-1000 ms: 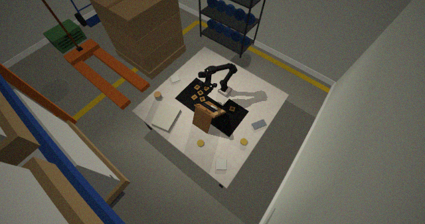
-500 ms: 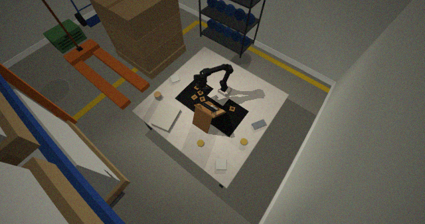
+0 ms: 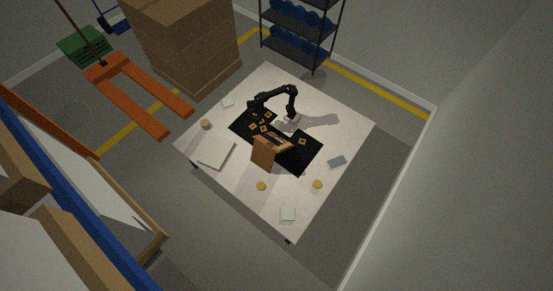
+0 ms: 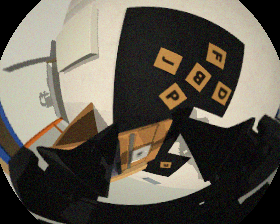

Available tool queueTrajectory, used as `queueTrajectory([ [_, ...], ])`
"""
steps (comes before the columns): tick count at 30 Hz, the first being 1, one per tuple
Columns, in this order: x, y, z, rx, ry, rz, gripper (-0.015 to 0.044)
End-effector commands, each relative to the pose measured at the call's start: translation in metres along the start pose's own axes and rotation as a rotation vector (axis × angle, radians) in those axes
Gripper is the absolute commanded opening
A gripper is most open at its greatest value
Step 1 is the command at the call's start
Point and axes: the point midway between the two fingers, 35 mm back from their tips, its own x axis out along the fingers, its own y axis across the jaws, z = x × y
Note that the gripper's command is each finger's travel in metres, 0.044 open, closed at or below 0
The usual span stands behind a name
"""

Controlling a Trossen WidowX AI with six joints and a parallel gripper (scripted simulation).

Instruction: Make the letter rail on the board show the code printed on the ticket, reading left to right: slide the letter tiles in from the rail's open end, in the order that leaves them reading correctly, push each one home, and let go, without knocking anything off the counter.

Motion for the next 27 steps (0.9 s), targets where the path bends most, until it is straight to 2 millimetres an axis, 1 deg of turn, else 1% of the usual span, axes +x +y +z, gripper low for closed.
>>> queueTrajectory([
  [1, 0.039, -0.018, 0.049, 0.882, -0.106, -0.124, 0.034],
  [4, 0.048, -0.023, 0.056, 1.048, -0.137, -0.144, 0.034],
  [14, 0.073, -0.038, 0.073, 1.588, -0.257, -0.169, 0.034],
  [22, 0.087, -0.052, 0.081, 2.013, -0.366, -0.148, 0.034],
  [27, 0.088, -0.053, 0.081, 2.029, -0.37, -0.147, 0.034],
])
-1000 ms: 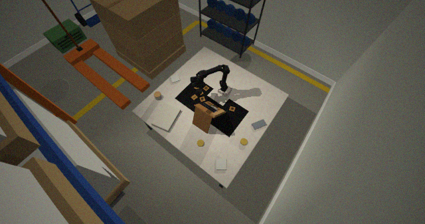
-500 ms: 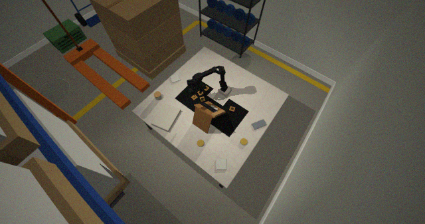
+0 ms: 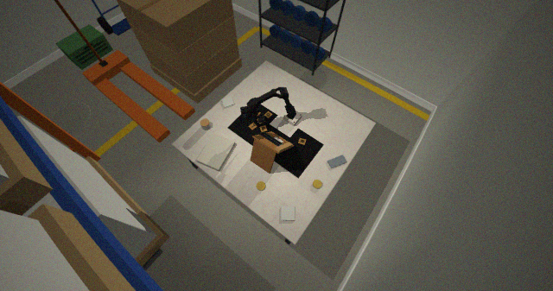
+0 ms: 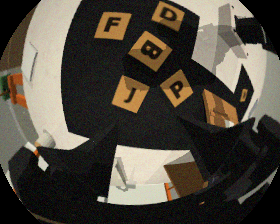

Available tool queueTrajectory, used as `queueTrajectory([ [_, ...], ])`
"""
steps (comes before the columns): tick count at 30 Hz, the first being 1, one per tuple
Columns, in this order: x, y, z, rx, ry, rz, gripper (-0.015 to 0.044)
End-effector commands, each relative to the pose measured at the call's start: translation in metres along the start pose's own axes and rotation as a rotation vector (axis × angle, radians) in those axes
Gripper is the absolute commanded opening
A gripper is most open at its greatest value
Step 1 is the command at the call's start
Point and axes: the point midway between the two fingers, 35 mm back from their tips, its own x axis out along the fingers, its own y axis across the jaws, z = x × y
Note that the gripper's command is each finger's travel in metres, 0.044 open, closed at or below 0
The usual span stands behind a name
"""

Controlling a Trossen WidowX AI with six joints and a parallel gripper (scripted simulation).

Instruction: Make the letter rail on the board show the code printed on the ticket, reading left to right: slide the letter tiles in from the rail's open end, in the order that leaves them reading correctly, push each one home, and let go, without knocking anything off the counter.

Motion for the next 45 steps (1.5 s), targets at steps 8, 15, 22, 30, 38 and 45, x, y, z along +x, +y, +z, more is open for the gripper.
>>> queueTrajectory([
  [8, 0.028, 0.02, 0.012, 0.547, -0.084, 0.035, 0.034],
  [15, 0.028, 0.02, 0.012, 0.547, -0.084, 0.035, 0.034],
  [22, 0.048, 0.021, 0.013, 0.547, -0.084, 0.035, 0.034],
  [30, 0.061, 0.022, 0.014, 0.547, -0.084, 0.035, 0.034],
  [38, 0.061, 0.022, 0.014, 0.547, -0.084, 0.035, 0.034],
  [45, 0.061, 0.022, 0.014, 0.547, -0.084, 0.035, 0.034],
])
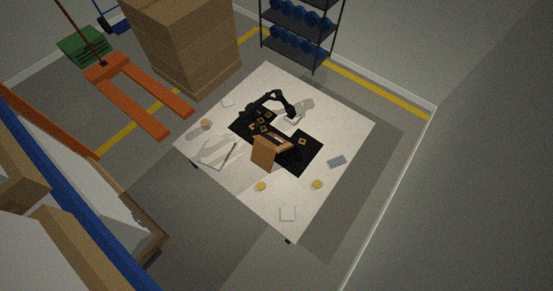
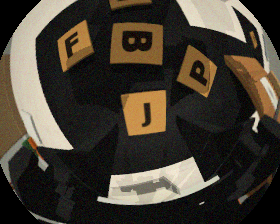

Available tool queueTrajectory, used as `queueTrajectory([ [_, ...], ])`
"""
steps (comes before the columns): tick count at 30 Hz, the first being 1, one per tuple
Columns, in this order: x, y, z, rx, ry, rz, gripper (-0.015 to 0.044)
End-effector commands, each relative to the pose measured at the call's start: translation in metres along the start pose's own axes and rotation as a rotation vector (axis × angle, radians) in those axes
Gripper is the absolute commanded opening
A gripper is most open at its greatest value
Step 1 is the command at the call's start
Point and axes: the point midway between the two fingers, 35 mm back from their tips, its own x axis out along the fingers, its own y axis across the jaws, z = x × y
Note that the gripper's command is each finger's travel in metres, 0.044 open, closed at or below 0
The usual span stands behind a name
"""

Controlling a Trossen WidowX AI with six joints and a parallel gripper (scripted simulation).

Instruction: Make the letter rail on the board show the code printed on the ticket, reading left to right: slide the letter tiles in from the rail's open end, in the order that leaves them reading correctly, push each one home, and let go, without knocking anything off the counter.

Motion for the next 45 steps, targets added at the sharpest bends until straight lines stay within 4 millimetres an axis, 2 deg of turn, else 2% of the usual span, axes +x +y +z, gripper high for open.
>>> queueTrajectory([
  [1, 0.001, 0.0, 0.001, 0.004, -0.004, 0.002, 0.034],
  [15, 0.002, 0.0, 0.001, 0.004, -0.004, 0.002, 0.034],
  [28, 0.02, 0.0, 0.001, 0.004, -0.004, 0.002, 0.034],
  [45, 0.02, 0.0, 0.001, 0.004, -0.004, 0.002, 0.034],
])
